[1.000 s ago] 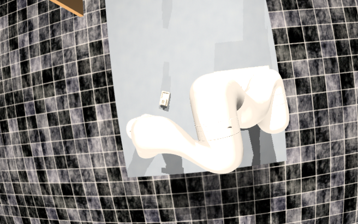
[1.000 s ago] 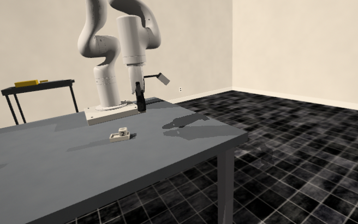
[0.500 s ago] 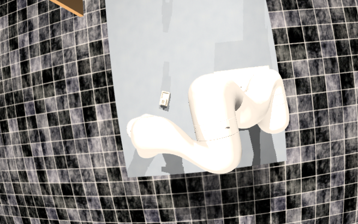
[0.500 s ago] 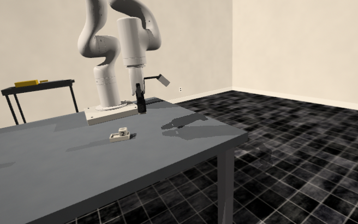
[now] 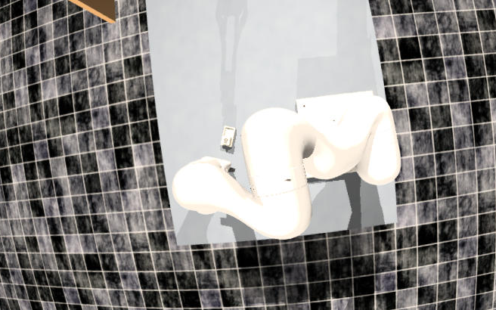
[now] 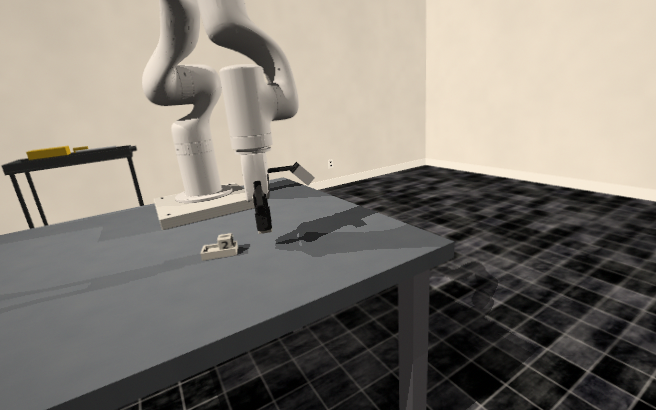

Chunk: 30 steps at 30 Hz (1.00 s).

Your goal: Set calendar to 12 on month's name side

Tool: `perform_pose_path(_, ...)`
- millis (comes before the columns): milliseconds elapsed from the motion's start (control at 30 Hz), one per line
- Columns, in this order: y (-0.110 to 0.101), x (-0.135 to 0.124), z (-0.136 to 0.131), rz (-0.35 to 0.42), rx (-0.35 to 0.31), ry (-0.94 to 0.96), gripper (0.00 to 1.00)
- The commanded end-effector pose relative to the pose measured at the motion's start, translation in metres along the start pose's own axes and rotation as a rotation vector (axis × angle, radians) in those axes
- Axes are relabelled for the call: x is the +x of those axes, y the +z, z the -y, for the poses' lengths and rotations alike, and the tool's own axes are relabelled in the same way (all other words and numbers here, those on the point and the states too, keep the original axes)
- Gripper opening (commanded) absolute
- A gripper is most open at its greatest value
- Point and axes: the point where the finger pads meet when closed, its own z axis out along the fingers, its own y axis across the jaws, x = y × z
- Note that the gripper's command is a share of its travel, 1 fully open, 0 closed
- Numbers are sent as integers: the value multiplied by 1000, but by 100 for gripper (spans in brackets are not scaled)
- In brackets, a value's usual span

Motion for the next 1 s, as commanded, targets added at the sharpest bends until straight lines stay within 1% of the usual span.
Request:
perform_pose_path(0, 5, 1, -1, -1, -2, 0, 27)
perform_pose_path(167, 23, 1, -1, -1, -2, 0, 27)
perform_pose_path(300, 31, 1, -1, -1, -2, 0, 27)
perform_pose_path(967, 33, 1, -1, -1, -2, 0, 27)
